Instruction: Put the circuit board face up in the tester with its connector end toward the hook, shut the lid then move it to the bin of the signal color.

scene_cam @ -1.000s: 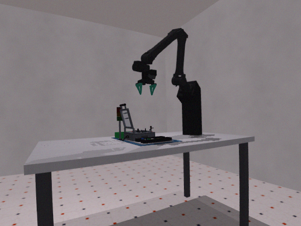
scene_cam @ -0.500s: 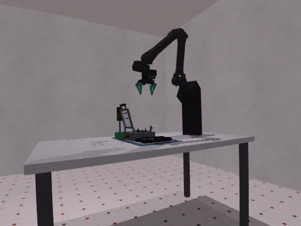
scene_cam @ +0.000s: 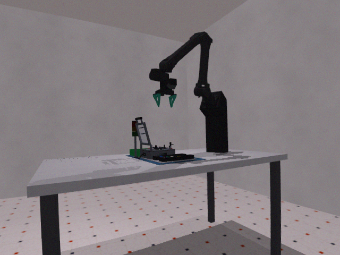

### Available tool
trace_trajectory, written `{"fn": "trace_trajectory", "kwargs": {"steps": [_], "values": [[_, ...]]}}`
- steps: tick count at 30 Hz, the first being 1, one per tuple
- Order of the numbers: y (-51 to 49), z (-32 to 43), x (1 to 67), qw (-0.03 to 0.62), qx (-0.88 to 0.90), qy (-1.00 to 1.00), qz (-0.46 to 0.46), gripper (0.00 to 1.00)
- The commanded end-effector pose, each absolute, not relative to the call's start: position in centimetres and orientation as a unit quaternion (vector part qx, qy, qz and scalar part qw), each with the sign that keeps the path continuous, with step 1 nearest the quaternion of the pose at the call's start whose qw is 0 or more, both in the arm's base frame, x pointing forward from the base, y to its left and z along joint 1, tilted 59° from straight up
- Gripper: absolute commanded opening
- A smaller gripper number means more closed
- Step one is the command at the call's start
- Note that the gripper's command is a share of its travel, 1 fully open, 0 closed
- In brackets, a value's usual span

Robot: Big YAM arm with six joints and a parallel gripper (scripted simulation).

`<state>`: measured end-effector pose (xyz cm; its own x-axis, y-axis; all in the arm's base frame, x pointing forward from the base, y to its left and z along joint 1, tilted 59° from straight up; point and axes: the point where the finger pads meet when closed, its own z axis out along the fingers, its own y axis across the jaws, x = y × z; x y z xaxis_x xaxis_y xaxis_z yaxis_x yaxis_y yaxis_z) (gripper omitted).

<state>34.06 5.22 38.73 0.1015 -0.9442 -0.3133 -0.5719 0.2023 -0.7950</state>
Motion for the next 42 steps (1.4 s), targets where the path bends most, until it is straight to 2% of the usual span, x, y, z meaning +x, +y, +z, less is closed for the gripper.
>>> {"fn": "trace_trajectory", "kwargs": {"steps": [1,26,42], "values": [[4.6,39.5,33.3,0.448,-0.591,0.632,-0.222,0.92],[4.5,39.8,33.5,0.45,-0.59,0.632,-0.224,0.92],[6.6,35.9,38.4,0.445,-0.593,0.638,-0.209,0.92]]}}
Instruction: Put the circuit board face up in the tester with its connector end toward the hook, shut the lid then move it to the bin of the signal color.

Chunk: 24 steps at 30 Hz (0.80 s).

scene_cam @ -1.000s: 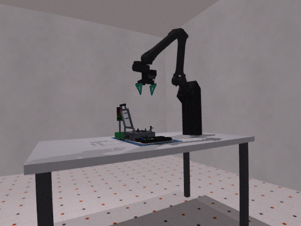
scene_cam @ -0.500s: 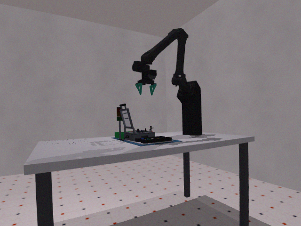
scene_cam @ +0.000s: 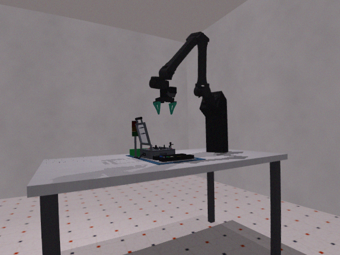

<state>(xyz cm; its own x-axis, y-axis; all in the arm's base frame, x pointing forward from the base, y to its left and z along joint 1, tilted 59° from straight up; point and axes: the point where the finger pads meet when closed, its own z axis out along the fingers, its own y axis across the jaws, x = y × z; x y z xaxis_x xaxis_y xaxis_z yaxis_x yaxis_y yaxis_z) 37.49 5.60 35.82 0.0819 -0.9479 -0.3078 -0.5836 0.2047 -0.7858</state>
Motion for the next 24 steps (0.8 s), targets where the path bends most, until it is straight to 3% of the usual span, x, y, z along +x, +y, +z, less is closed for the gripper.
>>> {"fn": "trace_trajectory", "kwargs": {"steps": [1,24], "values": [[6.8,35.5,39.0,0.445,-0.593,0.638,-0.209,0.92],[11.3,27.8,53.1,0.453,-0.59,0.633,-0.213,0.92]]}}
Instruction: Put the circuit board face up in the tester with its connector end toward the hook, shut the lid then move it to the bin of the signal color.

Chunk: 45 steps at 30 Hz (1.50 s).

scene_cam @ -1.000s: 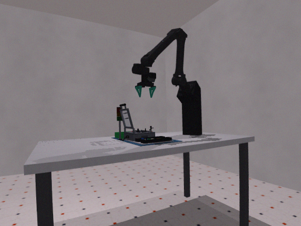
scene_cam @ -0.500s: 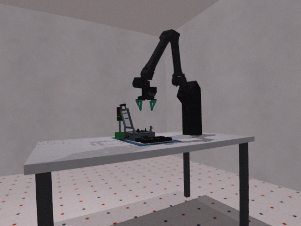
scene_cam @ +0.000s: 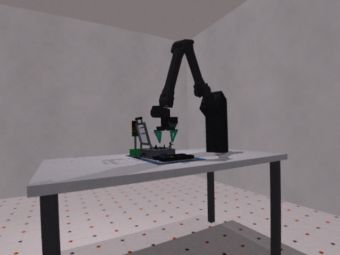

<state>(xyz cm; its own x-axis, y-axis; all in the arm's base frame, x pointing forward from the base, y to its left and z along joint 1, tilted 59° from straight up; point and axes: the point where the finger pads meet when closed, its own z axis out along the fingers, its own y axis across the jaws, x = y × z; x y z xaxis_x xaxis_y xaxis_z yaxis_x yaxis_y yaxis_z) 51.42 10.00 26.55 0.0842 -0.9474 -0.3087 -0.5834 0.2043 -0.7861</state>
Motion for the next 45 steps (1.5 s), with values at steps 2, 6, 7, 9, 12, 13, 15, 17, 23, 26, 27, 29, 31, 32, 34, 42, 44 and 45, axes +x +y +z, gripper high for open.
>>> {"fn": "trace_trajectory", "kwargs": {"steps": [2,6,7,9,12,13,15,17,23,26,27,29,31,32,34,42,44,45], "values": [[11.6,27.2,53.9,0.453,-0.59,0.634,-0.213,0.92],[12.0,26.5,54.9,0.452,-0.59,0.634,-0.212,0.92],[12.0,26.5,54.9,0.452,-0.59,0.634,-0.212,0.92],[12.0,28.3,54.8,0.467,-0.585,0.624,-0.222,0.92],[12.3,25.8,55.9,0.452,-0.591,0.633,-0.212,0.92],[12.3,25.7,56.0,0.452,-0.591,0.633,-0.212,0.92],[12.4,25.6,56.1,0.452,-0.592,0.633,-0.212,0.92],[12.2,26.6,55.2,0.457,-0.59,0.63,-0.215,0.92],[12.2,26.6,55.2,0.457,-0.59,0.63,-0.215,0.92],[12.2,26.6,55.2,0.457,-0.59,0.63,-0.215,0.92],[12.2,26.6,55.2,0.457,-0.59,0.63,-0.215,0.92],[12.2,26.6,55.2,0.457,-0.59,0.63,-0.215,0.92],[12.2,26.6,55.2,0.457,-0.59,0.63,-0.215,0.92],[12.2,26.6,55.2,0.457,-0.59,0.63,-0.215,0.92],[12.2,26.6,55.2,0.457,-0.59,0.63,-0.215,0.92],[12.4,25.7,55.9,0.453,-0.591,0.633,-0.213,0.92],[12.5,25.4,56.4,0.452,-0.591,0.634,-0.212,0.92],[12.6,25.4,56.5,0.452,-0.591,0.634,-0.212,0.92]]}}
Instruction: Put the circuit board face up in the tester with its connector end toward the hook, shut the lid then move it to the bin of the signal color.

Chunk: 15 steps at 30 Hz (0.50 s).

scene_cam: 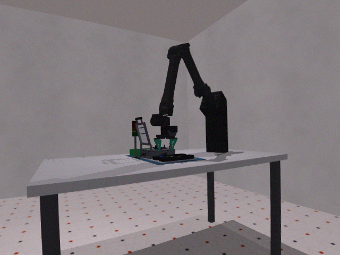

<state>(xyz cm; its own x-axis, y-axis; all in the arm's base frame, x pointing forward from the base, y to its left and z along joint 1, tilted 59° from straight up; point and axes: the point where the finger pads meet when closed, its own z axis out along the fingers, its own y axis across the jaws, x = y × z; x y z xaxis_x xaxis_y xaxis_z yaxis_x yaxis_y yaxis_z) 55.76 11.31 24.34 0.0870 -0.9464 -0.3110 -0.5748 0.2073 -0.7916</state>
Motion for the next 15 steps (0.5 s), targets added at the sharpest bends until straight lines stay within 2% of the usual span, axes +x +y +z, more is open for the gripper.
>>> {"fn": "trace_trajectory", "kwargs": {"steps": [1,15], "values": [[12.6,25.3,56.6,0.452,-0.591,0.634,-0.212,0.92],[13.6,24.6,58.2,0.454,-0.591,0.632,-0.213,0.92]]}}
